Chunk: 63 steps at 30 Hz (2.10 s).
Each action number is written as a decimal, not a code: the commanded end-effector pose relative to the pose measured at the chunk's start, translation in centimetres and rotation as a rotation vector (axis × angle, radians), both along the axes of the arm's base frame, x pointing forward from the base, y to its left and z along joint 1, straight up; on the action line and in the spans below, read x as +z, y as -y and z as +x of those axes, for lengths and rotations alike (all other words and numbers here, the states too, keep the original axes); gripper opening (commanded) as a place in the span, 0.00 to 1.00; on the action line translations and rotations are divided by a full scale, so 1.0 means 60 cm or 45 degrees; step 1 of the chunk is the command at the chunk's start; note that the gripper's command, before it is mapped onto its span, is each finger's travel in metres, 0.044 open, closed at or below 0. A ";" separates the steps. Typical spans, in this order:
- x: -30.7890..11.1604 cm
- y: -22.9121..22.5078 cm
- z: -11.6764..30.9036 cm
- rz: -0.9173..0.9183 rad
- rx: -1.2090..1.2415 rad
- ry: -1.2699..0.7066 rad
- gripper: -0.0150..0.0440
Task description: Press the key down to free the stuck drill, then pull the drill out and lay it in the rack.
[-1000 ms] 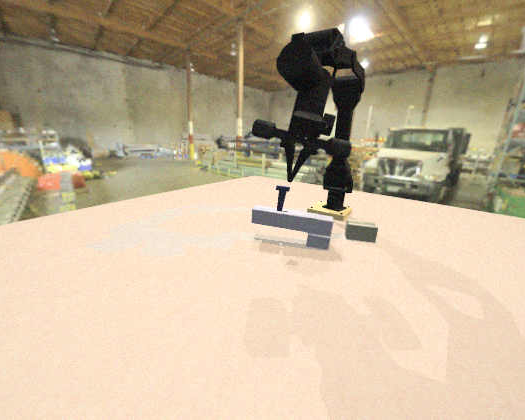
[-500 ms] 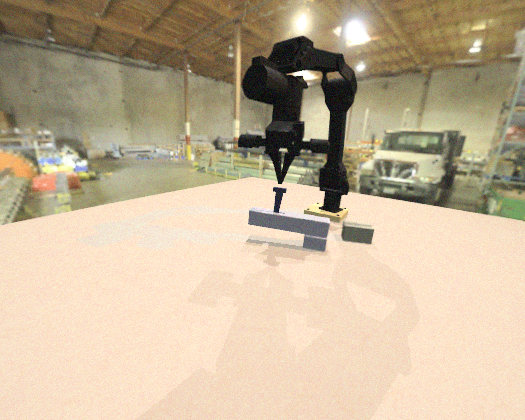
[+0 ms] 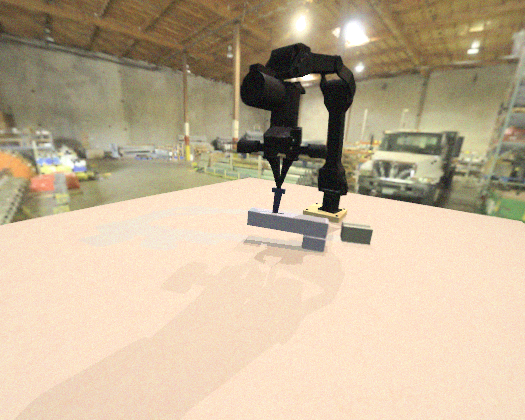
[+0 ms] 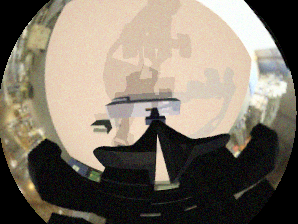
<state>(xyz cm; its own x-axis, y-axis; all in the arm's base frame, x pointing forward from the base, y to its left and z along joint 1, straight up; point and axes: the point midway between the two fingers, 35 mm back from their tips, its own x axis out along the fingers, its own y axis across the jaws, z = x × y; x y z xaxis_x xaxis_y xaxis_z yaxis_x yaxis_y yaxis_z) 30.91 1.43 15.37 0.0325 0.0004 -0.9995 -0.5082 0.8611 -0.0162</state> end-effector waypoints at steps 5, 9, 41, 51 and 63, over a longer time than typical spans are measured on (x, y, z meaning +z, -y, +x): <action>-0.011 0.000 0.002 0.003 0.002 -0.002 0.25; -0.014 0.000 0.002 0.003 0.002 -0.002 0.25; -0.031 0.007 -0.004 0.002 0.002 -0.003 0.25; -0.037 0.008 -0.003 0.002 0.002 -0.003 0.25; -0.044 0.009 -0.003 0.002 0.002 -0.003 0.25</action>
